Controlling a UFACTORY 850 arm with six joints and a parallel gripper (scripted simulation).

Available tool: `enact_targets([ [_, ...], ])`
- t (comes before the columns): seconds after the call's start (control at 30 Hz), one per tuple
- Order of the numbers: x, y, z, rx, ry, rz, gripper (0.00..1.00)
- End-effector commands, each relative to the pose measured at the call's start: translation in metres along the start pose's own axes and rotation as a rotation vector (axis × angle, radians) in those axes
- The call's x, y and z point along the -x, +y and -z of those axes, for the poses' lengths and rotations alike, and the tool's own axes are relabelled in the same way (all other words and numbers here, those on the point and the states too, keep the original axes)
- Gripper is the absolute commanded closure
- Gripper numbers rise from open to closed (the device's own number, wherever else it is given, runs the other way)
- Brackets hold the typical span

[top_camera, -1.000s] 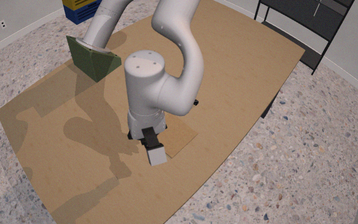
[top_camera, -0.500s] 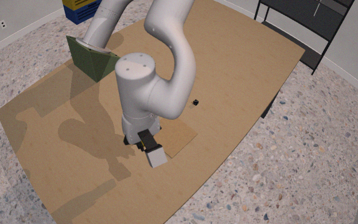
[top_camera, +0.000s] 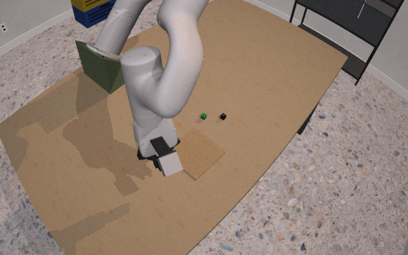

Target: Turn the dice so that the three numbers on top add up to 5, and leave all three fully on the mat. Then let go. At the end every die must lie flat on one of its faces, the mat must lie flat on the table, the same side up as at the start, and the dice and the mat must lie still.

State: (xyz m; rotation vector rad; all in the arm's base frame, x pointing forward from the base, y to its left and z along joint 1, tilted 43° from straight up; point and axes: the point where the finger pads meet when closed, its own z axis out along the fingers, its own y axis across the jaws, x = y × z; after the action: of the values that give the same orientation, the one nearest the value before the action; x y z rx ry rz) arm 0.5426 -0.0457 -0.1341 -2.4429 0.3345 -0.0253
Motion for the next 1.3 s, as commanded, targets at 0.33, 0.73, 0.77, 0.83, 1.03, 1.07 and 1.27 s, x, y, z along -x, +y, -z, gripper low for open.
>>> enact_targets([
  [0.33, 0.002, -0.001, 0.001, -0.010, 0.346, 0.013, 0.89],
  [0.73, 0.006, -0.003, 0.000, -0.023, 0.561, 0.010, 0.89],
  [0.77, 0.007, -0.003, 0.000, -0.022, 0.586, 0.010, 0.89],
  [0.83, 0.008, -0.002, 0.001, -0.019, 0.618, 0.010, 0.89],
  [1.03, 0.008, -0.002, 0.001, -0.017, 0.634, 0.011, 0.89],
  [1.07, 0.008, -0.002, 0.001, -0.017, 0.634, 0.011, 0.89],
  [1.27, 0.009, -0.002, -0.003, -0.017, 0.634, 0.011, 0.89],
])
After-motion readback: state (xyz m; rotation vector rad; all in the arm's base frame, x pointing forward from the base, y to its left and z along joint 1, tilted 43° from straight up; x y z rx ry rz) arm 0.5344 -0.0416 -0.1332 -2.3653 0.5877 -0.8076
